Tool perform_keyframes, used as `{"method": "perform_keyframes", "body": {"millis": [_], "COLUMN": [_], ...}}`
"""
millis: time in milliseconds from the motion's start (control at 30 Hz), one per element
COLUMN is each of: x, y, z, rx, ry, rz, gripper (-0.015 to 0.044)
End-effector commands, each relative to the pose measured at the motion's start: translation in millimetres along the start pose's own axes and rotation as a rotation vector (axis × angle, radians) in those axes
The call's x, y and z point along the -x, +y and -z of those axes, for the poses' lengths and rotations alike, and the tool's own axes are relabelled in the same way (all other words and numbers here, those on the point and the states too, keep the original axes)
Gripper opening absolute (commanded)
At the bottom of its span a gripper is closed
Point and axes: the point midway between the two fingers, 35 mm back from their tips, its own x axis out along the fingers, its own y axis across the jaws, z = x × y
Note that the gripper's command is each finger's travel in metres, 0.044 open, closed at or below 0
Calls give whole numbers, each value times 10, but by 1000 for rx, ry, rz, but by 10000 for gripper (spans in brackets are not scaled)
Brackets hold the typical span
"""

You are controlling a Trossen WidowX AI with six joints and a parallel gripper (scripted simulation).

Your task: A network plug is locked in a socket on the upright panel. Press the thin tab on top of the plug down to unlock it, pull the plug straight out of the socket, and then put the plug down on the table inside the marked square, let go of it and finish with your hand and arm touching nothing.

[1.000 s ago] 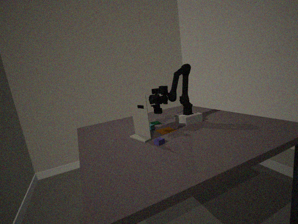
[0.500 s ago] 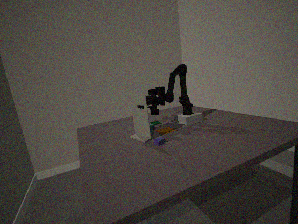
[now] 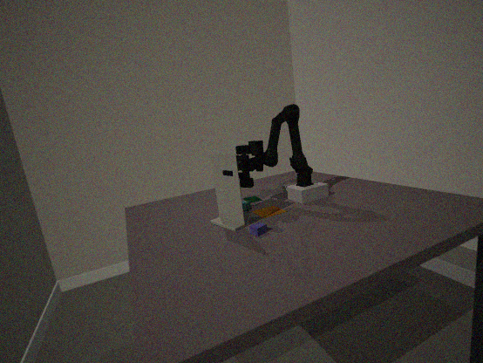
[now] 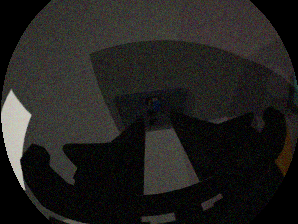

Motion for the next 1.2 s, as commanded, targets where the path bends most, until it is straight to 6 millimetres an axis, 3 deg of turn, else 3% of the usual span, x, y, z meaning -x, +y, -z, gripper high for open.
{"method": "perform_keyframes", "body": {"millis": [0, 567, 667, 1167], "x": [-82, -314, -314, -306], "y": [-12, -17, -17, -17], "z": [-23, -69, -69, -67], "rx": [-6, -6, -6, -6], "ry": [0, 0, 0, 0], "rz": [3, 1, 1, 1], "gripper": [156, 156, 77, 0]}}
